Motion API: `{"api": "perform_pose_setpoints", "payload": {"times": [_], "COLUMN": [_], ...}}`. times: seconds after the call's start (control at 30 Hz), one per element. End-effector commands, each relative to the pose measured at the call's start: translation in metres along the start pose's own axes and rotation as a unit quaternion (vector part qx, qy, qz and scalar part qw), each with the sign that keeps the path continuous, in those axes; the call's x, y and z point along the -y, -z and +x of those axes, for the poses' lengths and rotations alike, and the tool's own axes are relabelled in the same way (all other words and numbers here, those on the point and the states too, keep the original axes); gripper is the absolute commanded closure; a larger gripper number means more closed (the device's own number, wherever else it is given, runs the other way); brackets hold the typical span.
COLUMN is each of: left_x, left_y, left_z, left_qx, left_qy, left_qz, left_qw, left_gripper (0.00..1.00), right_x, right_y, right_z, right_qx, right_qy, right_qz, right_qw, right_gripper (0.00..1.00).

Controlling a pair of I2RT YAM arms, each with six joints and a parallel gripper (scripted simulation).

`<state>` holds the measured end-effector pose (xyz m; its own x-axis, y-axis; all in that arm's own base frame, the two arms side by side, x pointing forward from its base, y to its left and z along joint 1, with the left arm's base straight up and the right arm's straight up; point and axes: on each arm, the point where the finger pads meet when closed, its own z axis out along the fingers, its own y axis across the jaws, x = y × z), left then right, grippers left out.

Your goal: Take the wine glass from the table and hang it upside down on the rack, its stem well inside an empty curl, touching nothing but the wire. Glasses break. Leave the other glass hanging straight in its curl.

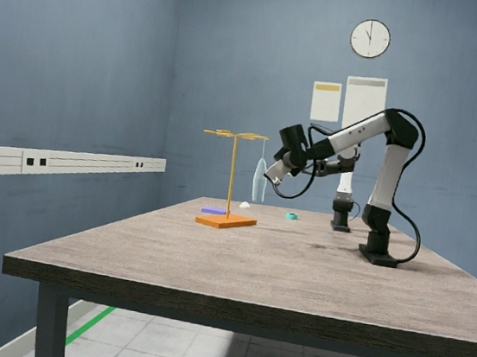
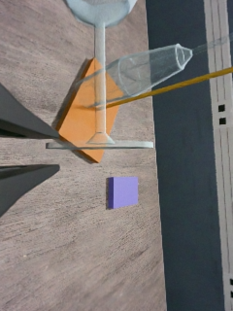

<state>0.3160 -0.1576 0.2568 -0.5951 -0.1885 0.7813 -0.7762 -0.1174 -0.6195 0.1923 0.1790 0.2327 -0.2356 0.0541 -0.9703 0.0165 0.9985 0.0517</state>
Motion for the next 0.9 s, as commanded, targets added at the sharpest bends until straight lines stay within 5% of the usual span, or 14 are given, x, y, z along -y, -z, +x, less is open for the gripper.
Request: {"api": "perform_pose_setpoints", "payload": {"times": [0.0,0.7,0.73,0.87], "left_x": [0.001,0.001,0.001,0.001], "left_y": [0.001,0.001,0.001,0.001], "left_z": [0.015,0.015,0.015,0.015], "left_qx": [-0.014,-0.014,-0.014,-0.014], "left_qy": [-0.018,-0.018,-0.018,-0.018], "left_qz": [-0.002,-0.002,-0.002,-0.002], "left_qw": [1.000,1.000,1.000,1.000], "left_gripper": [1.00,1.00,1.00,1.00], "right_x": [-0.001,-0.002,-0.003,-0.005], "right_y": [-0.002,-0.019,-0.019,-0.018], "right_z": [0.003,0.006,0.006,0.007], "right_qx": [-0.001,-0.002,-0.002,-0.002], "right_qy": [0.006,0.014,0.013,0.015], "right_qz": [-0.014,-0.006,-0.007,-0.010], "right_qw": [1.000,1.000,1.000,1.000], "right_gripper": [0.85,0.85,1.00,1.00]}}
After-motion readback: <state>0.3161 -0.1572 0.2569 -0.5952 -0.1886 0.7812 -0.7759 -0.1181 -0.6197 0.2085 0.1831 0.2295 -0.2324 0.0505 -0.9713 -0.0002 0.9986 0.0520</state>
